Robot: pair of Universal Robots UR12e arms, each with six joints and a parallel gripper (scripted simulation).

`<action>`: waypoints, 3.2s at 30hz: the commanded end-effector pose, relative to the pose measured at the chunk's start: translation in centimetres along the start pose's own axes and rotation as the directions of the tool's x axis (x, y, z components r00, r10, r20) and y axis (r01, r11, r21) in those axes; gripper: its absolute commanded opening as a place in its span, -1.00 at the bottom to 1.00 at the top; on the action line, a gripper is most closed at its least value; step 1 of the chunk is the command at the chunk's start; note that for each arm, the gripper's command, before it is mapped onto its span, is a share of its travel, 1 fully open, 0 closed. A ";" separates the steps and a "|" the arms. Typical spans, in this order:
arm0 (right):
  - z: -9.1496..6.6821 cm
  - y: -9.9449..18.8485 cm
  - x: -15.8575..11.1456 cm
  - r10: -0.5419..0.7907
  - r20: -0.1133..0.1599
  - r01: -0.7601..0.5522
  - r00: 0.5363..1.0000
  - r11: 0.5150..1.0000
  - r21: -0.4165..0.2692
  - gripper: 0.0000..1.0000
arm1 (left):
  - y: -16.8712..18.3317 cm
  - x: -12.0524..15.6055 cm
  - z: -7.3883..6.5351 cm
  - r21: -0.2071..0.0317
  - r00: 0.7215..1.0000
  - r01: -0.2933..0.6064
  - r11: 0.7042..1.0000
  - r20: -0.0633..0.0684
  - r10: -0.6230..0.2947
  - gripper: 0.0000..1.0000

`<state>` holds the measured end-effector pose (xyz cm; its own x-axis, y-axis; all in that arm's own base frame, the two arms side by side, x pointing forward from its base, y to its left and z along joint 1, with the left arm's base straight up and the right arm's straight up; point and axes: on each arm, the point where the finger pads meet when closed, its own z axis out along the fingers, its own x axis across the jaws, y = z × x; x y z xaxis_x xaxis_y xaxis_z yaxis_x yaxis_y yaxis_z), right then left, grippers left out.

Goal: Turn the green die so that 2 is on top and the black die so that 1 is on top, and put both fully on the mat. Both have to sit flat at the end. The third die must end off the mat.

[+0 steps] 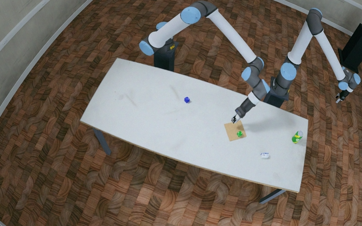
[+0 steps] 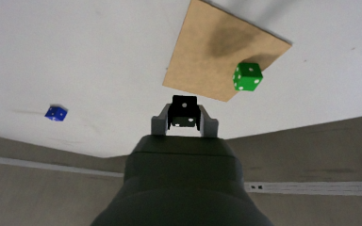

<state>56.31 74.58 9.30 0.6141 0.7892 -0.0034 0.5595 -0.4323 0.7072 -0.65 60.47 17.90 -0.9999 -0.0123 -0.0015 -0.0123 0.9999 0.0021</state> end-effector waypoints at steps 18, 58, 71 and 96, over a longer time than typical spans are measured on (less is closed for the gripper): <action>-0.1 0.4 0.0 0.003 0.006 -0.004 1.000 0.986 0.168 0.14 | -0.1 0.2 0.2 0.002 1.000 0.002 1.000 -0.001 -0.002 1.00; -0.1 0.7 0.1 0.001 0.000 -0.001 1.000 0.849 0.529 0.14 | -0.1 0.2 0.2 0.002 1.000 0.002 1.000 -0.001 -0.002 1.00; 0.0 1.0 0.2 0.002 -0.002 0.000 1.000 0.711 0.703 0.14 | -0.1 0.2 0.2 0.002 1.000 0.002 1.000 -0.001 -0.002 1.00; 0.2 1.2 0.2 0.001 -0.002 0.001 1.000 0.510 0.860 0.14 | -0.1 0.2 0.2 0.002 1.000 0.002 1.000 -0.001 -0.002 1.00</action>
<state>57.64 73.88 9.98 0.6198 0.7848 -0.0025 0.7697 -0.6085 -0.1929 -0.65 60.47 17.90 -0.9999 -0.0123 -0.0015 -0.0123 0.9999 0.0021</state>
